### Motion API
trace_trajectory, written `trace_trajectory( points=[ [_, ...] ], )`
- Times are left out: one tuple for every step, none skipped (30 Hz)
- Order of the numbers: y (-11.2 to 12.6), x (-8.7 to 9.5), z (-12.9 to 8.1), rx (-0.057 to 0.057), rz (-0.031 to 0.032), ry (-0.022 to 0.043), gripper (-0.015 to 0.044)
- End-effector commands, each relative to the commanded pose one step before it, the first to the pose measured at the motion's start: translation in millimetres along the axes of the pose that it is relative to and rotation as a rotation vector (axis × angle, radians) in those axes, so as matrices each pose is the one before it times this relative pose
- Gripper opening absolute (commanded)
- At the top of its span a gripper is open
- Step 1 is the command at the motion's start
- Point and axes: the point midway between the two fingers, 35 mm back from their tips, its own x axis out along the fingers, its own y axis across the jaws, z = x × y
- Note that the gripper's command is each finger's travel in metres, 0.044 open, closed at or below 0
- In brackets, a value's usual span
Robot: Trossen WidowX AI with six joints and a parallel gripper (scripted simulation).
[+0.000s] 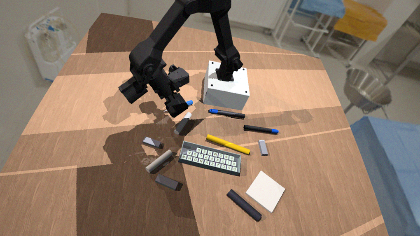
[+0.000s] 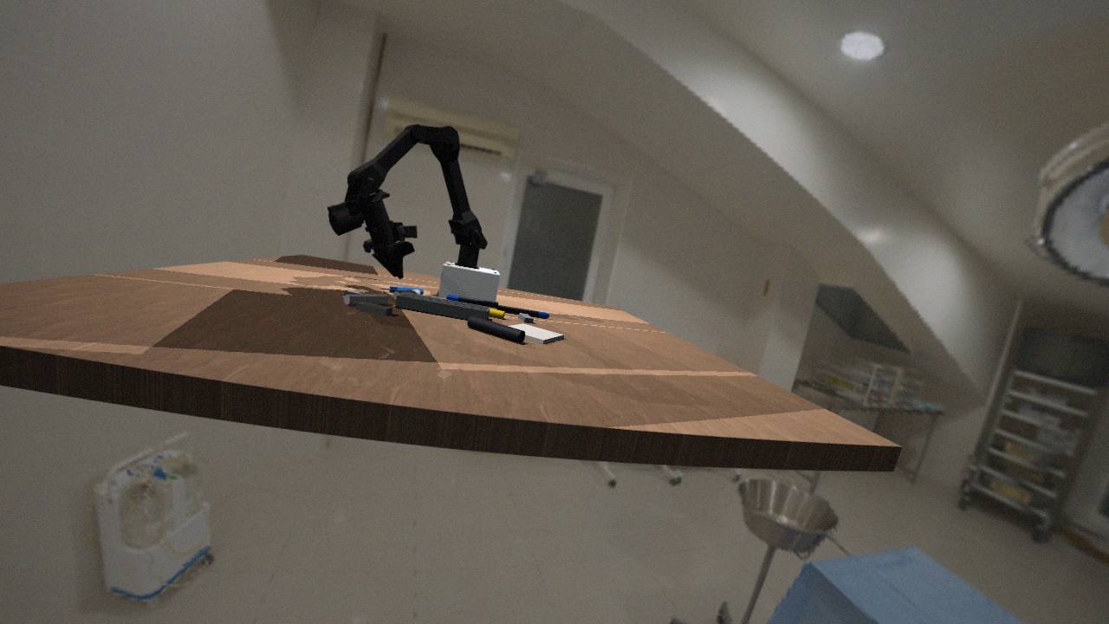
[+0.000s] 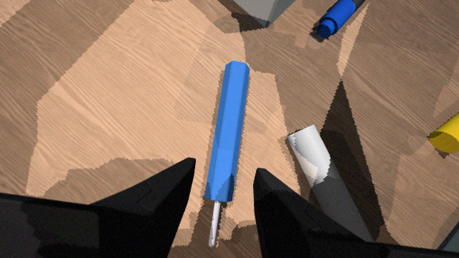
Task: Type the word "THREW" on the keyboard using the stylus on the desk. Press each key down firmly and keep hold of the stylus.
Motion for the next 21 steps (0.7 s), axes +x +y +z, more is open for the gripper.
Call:
trace_trajectory(
  points=[
    [-0.47, 3.43, -0.81, 0.0000, -0.00292, -0.00331, 0.0150],
    [0.00, 0.81, -0.46, 0.0000, 0.00000, -0.00001, 0.0150],
    [0.00, 0.80, -0.45, 0.0000, 0.00000, -0.00001, 0.0150],
    [0.00, 0.92, -0.52, 0.0000, 0.00000, -0.00001, 0.0150],
    [0.00, 0.94, -0.53, 0.0000, 0.00000, -0.00001, 0.0150],
    [0.00, 0.82, -0.47, 0.0000, 0.00000, -0.00001, 0.0150],
    [0.01, 0.92, -0.52, 0.0000, 0.00000, -0.00001, 0.0150],
    [0.01, 0.91, -0.51, 0.0000, 0.00000, -0.00001, 0.0150],
    [0.11, 0.60, -0.33, 0.0000, 0.00001, -0.00001, 0.0150],
    [0.02, 0.50, -0.28, 0.0000, 0.00000, -0.00001, 0.0150],
    [0.02, 0.64, -0.36, 0.0000, 0.00000, -0.00001, 0.0150],
    [0.03, 0.81, -0.45, 0.0000, 0.00000, -0.00001, 0.0150],
    [0.01, 0.80, -0.45, 0.0000, 0.00000, -0.00001, 0.0150],
    [0.01, 0.92, -0.52, 0.0000, 0.00000, -0.00001, 0.0150],
    [0.01, 0.94, -0.53, 0.0000, 0.00000, -0.00001, 0.0150],
    [0.00, 0.82, -0.47, 0.0000, 0.00000, -0.00001, 0.0150],
    [0.00, 0.92, -0.52, 0.0000, 0.00000, -0.00001, 0.0150],
    [0.00, 0.91, -0.51, 0.0000, 0.00000, -0.00001, 0.0150],
    [0.00, 0.60, -0.33, 0.0000, 0.00000, -0.00001, 0.0150],
    [0.00, 0.49, -0.28, 0.0000, 0.00000, -0.00001, 0.0150],
    [0.00, 0.64, -0.36, 0.0000, 0.00000, -0.00001, 0.0150]
  ],
)
